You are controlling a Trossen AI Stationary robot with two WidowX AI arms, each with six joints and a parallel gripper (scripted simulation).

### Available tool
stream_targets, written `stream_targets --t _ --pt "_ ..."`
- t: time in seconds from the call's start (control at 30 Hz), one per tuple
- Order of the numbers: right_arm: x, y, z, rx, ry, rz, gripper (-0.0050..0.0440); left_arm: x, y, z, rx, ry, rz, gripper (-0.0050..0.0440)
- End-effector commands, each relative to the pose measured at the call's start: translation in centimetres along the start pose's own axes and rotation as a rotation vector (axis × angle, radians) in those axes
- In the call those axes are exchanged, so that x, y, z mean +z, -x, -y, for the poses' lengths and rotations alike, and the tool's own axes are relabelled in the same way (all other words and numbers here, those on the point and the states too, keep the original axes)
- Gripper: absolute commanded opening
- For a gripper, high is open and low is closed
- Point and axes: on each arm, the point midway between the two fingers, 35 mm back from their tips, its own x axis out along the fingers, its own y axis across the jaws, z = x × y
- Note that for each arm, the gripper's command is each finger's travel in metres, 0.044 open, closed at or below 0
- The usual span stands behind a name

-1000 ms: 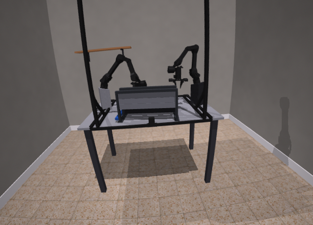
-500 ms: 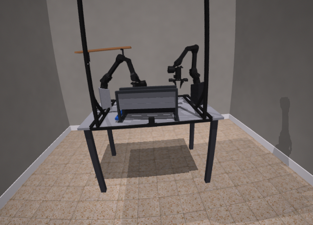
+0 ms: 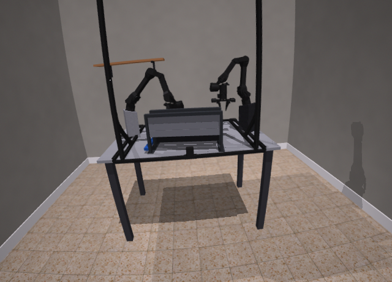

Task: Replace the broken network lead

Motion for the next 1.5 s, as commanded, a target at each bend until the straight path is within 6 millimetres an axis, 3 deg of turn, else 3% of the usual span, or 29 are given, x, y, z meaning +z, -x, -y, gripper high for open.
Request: stream_targets --t 0.0,1.47 --pt "0.0 0.0 0.0 0.0 0.0 0.0 0.0176 0.05 0.05 0.06 -0.004 0.003 0.005 0.0054" --pt "0.0 0.0 0.0 0.0 0.0 0.0 0.0176 0.11 0.15 -0.55 -0.004 0.003 0.005 0.0054"
